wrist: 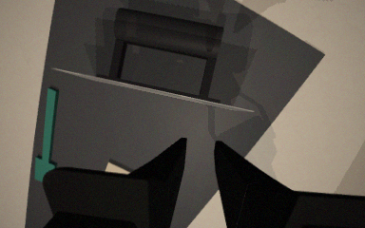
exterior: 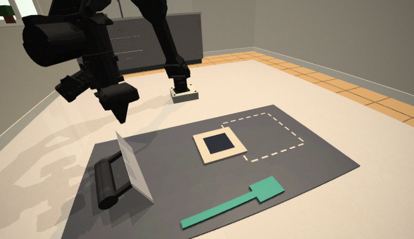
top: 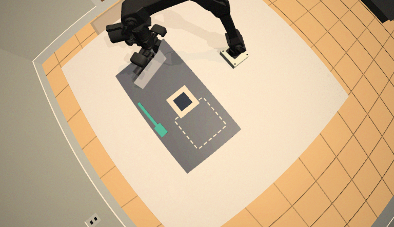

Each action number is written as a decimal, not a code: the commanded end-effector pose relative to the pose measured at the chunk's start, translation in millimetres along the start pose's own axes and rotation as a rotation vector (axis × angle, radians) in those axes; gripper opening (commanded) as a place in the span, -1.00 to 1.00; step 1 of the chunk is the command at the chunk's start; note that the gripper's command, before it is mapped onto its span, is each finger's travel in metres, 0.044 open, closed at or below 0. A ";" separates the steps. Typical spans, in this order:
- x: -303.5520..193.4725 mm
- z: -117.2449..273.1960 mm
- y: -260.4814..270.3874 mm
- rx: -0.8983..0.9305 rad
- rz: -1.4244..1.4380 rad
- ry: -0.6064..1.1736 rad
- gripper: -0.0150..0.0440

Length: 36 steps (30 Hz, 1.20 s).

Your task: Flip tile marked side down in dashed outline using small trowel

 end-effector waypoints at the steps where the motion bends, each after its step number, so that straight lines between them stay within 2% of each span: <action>1: 15.9 -2.9 -18.5 -0.023 -0.114 -0.002 -0.15; 13: 17.9 -3.9 -21.8 -0.023 -0.121 -0.004 -0.15; 36: 22.6 -32.7 -28.2 -0.027 -0.135 -0.004 -0.15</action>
Point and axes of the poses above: the point midway between the two fingers, 35 mm back from their tips, its own z axis back along the fingers, its own y axis across the jaws, x = y × z, the point moved 8 cm from there along z, back along the fingers, and after that the axes turned 6 degrees about z, right-handed, at the moved point
